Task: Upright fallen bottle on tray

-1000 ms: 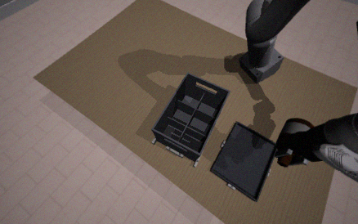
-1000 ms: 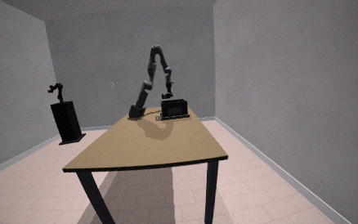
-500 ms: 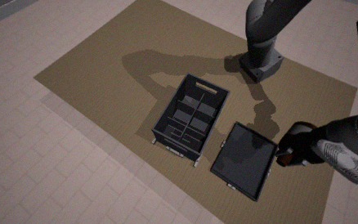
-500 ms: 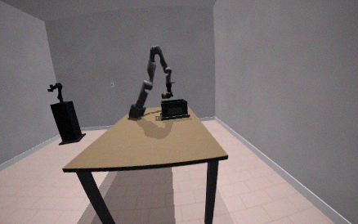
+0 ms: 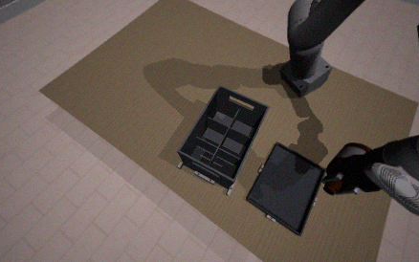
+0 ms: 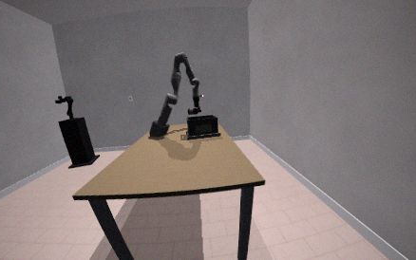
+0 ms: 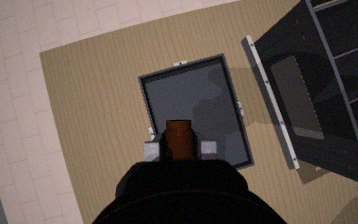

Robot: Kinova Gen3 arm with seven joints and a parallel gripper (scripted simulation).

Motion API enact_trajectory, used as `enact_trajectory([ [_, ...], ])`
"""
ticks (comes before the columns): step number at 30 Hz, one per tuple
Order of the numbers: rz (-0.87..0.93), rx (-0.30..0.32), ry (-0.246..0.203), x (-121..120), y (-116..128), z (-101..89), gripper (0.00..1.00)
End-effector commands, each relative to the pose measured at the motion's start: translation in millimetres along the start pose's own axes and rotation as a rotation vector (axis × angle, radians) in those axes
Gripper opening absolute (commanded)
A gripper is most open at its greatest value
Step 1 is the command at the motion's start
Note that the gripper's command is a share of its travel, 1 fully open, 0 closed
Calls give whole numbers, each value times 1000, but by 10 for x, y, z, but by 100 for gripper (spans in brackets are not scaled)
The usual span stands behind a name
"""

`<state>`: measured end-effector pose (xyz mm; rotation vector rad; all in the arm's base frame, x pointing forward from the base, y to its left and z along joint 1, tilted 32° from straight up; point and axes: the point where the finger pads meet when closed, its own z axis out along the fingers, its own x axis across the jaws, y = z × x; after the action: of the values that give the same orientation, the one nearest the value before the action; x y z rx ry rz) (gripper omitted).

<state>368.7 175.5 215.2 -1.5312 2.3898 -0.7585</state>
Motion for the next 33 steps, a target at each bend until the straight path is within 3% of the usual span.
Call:
enact_trajectory([
  [1,0,0,-1,-5,0,-3,0],
  [33,15,0,-1,-4,0,-3,0],
])
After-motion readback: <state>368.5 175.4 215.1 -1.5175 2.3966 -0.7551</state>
